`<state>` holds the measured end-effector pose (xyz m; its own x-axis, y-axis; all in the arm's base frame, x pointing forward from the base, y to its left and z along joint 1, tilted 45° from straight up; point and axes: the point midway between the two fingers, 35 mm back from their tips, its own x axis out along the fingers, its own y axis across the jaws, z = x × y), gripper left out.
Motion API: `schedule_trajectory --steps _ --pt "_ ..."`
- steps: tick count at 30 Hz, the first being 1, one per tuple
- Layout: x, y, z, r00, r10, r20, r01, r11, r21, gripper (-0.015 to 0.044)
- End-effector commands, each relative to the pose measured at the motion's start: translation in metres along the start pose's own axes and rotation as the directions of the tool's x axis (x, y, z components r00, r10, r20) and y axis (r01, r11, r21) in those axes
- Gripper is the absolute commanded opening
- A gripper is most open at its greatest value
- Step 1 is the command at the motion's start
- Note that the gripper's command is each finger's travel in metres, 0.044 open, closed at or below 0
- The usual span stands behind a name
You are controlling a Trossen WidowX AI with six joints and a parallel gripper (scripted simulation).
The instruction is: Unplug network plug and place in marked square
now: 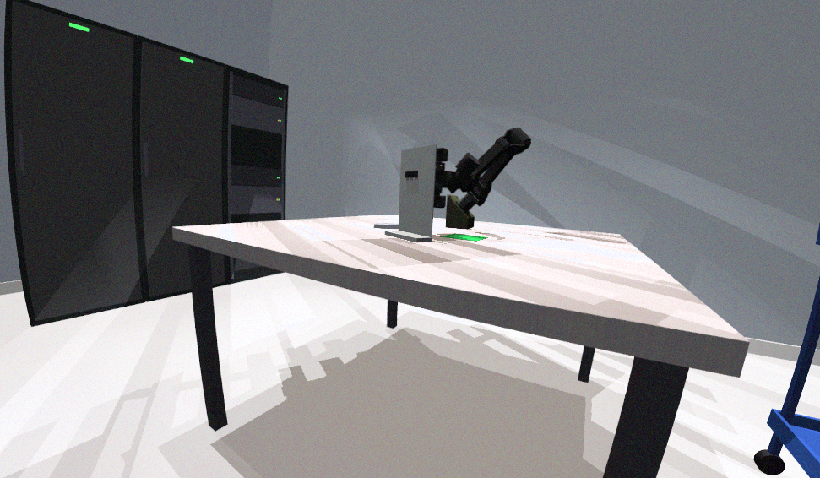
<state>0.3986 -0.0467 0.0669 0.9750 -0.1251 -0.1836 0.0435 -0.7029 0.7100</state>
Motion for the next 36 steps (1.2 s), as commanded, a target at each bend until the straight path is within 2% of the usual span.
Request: schedule_trajectory --steps 1,16,36 --pt "0.0016 0.0012 -0.0017 1.000 0.003 -0.008 -0.003 1.000 -0.005 0.0103" --pt "0.0016 0.0012 -0.0017 1.000 0.003 -0.008 -0.003 1.000 -0.005 0.0003" --pt "-0.0078 0.0012 -0.0033 1.000 0.002 -0.007 -0.002 1.000 -0.005 0.0000"
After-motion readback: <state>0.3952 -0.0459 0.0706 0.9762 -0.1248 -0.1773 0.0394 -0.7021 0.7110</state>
